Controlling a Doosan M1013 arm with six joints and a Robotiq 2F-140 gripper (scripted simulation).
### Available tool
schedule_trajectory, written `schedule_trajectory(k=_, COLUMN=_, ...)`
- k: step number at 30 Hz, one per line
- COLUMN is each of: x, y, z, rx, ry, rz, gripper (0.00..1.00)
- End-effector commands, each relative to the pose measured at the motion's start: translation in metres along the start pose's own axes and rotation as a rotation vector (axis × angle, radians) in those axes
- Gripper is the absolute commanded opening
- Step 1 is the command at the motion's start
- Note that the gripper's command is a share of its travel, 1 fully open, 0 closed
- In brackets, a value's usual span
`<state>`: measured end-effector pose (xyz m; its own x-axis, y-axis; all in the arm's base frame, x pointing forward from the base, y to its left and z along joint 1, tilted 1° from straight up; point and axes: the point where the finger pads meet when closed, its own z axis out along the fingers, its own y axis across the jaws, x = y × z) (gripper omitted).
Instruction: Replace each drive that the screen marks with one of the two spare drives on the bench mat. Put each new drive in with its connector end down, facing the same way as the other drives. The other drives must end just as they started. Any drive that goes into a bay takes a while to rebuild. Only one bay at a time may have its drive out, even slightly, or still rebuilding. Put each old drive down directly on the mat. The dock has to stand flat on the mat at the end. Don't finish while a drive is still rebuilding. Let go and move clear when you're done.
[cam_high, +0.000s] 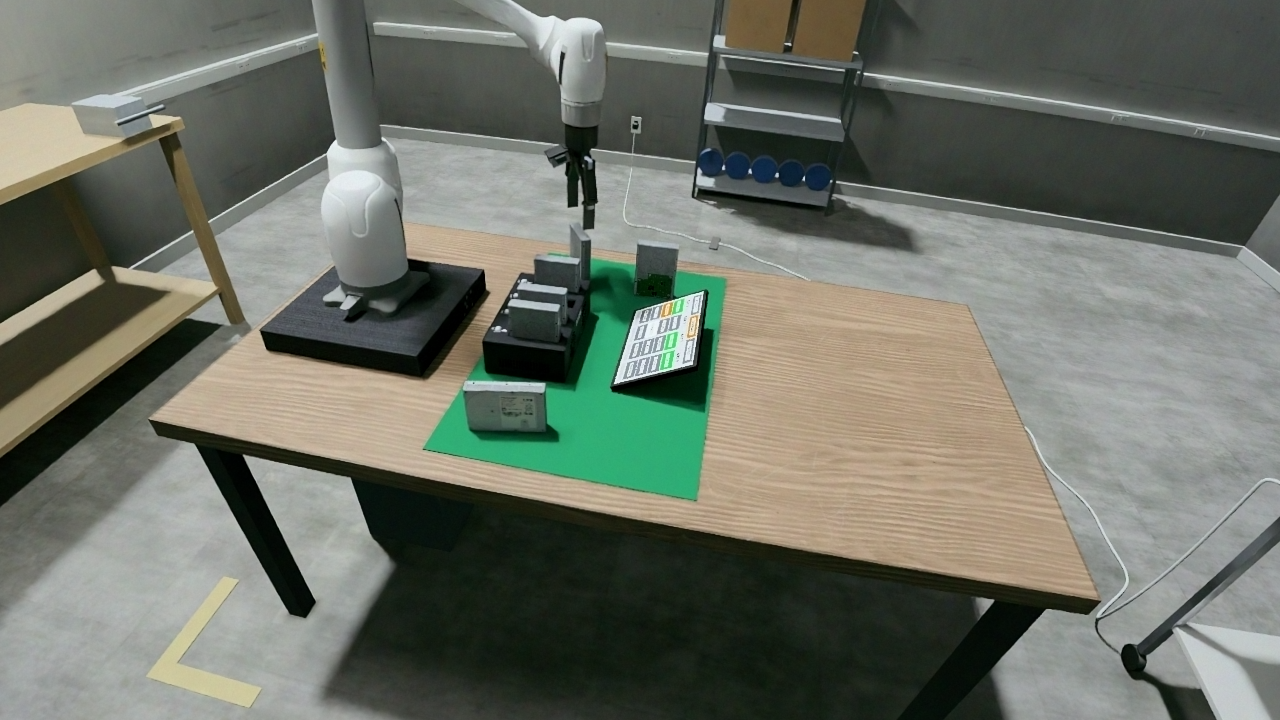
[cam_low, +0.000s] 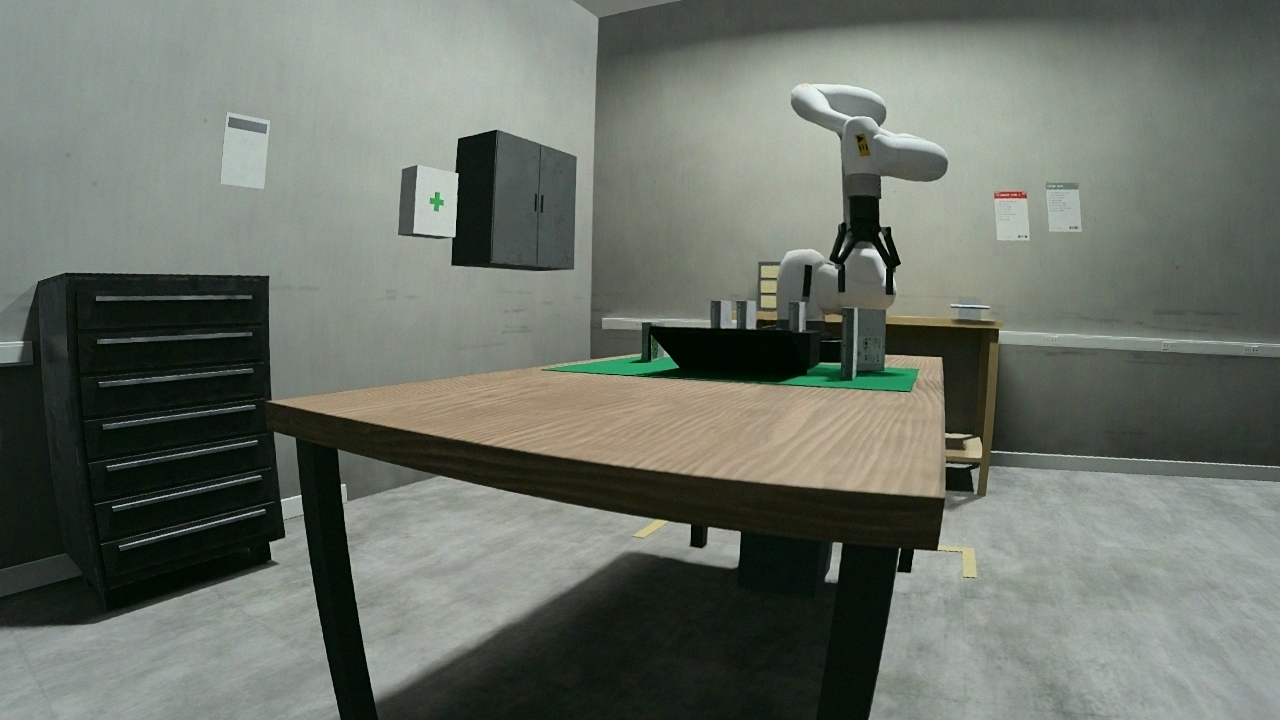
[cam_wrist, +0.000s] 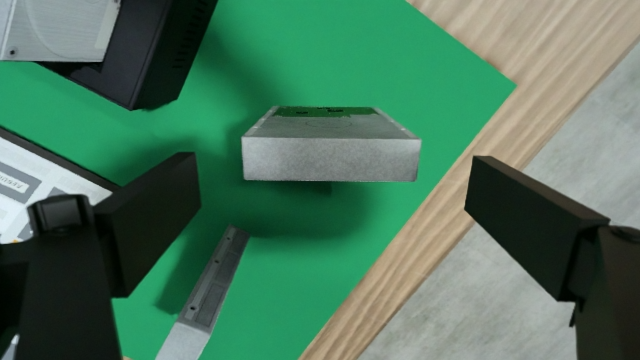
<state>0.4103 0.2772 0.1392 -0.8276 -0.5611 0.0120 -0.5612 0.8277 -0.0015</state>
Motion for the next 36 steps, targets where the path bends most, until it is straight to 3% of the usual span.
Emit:
schedule_trajectory(k=1, x=-0.0004, y=0.0001, z=0.0034, rx=0.000, ry=-0.001, rz=0.000, gripper=0.89)
schedule_trajectory(k=36, x=-0.0004, y=0.0001, z=0.0127, rx=0.000, ry=-0.001, rz=0.000, gripper=0.89)
